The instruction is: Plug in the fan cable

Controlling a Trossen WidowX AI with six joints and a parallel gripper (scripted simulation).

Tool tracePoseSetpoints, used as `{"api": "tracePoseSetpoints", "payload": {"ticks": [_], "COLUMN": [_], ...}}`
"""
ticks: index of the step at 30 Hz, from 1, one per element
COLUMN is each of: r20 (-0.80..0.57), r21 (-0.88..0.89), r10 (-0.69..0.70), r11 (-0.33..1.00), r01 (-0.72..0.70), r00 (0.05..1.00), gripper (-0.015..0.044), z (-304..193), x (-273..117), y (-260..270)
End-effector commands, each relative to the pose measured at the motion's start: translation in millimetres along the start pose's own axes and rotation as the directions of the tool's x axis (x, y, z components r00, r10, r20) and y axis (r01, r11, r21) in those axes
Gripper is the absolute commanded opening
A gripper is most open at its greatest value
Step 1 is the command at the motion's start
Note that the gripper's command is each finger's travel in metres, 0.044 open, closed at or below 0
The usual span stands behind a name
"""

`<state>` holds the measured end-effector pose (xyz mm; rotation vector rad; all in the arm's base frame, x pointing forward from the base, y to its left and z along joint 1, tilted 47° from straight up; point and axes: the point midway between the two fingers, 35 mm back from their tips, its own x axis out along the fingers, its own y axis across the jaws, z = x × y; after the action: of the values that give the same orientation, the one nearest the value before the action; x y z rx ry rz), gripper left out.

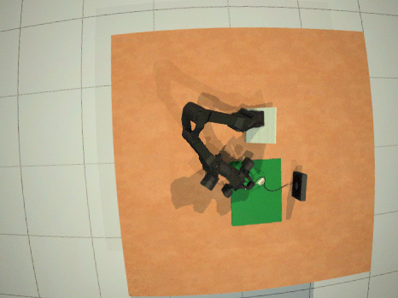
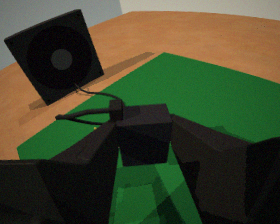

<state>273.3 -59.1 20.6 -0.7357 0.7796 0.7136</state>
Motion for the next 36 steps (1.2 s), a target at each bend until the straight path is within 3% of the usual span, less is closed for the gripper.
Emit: {"api": "tracePoseSetpoints", "payload": {"ticks": [1, 14, 36], "r20": [0.042, 0.161, 0.148], "r21": [-0.030, -0.122, -0.112], "r10": [-0.028, -0.124, -0.116], "r11": [0.999, 0.982, 0.985], "r01": [0.029, 0.145, 0.133], "r00": [0.999, 0.979, 0.982], "gripper": [0.0000, 0.0000, 0.0000], "z": [1, 4, 12], "x": [-4, -18, -19], "y": [1, -4, -4]}}
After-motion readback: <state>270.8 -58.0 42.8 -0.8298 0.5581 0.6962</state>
